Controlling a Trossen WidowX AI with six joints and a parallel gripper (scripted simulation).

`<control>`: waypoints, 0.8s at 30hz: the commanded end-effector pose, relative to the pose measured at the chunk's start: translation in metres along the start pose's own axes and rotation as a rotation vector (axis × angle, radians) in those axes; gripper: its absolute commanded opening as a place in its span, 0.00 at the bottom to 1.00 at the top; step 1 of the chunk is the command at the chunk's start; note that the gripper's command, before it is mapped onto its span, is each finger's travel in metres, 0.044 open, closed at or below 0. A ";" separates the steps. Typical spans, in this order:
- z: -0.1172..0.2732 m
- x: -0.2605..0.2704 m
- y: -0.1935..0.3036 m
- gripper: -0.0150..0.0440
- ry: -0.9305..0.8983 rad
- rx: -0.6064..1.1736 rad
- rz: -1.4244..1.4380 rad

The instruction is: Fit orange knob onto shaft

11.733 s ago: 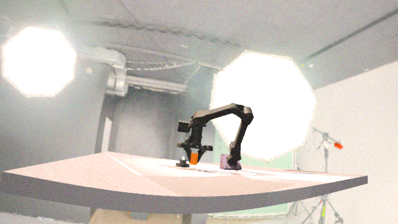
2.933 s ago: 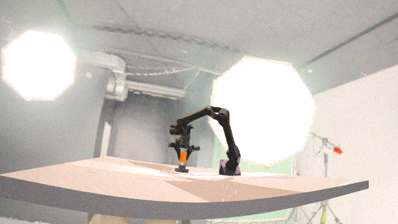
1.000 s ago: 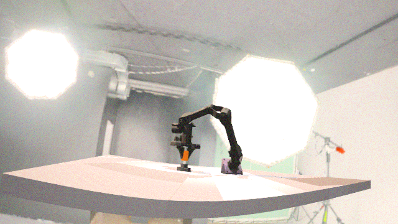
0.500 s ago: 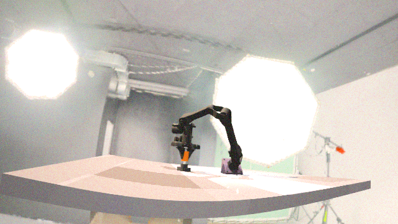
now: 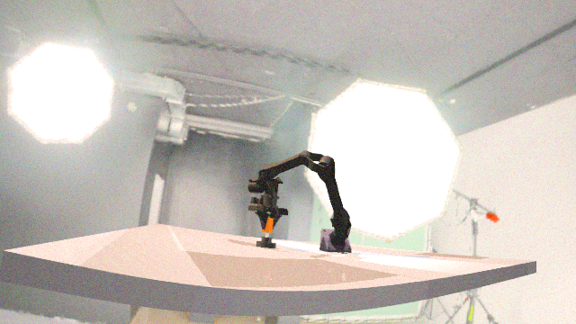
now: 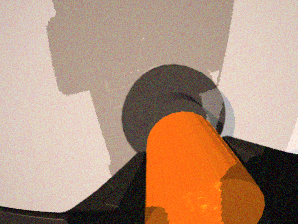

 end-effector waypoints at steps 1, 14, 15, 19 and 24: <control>0.000 -0.001 -0.001 0.25 -0.003 -0.002 0.102; -0.003 0.000 0.000 0.25 -0.003 -0.002 0.102; -0.003 0.000 0.000 0.25 -0.003 -0.002 0.102; -0.002 0.000 0.000 0.25 -0.003 -0.002 0.102; 0.001 0.001 0.000 0.25 -0.003 -0.002 0.102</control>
Point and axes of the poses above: the point midway between the two fingers, 35 mm back from their tips, its own z axis back along the fingers, its own x axis across the jaws, y = z × x, the point moved 7 cm from there along z, back along the fingers, and after that the axes turned 3 degrees about -z, right-handed, at the moved point
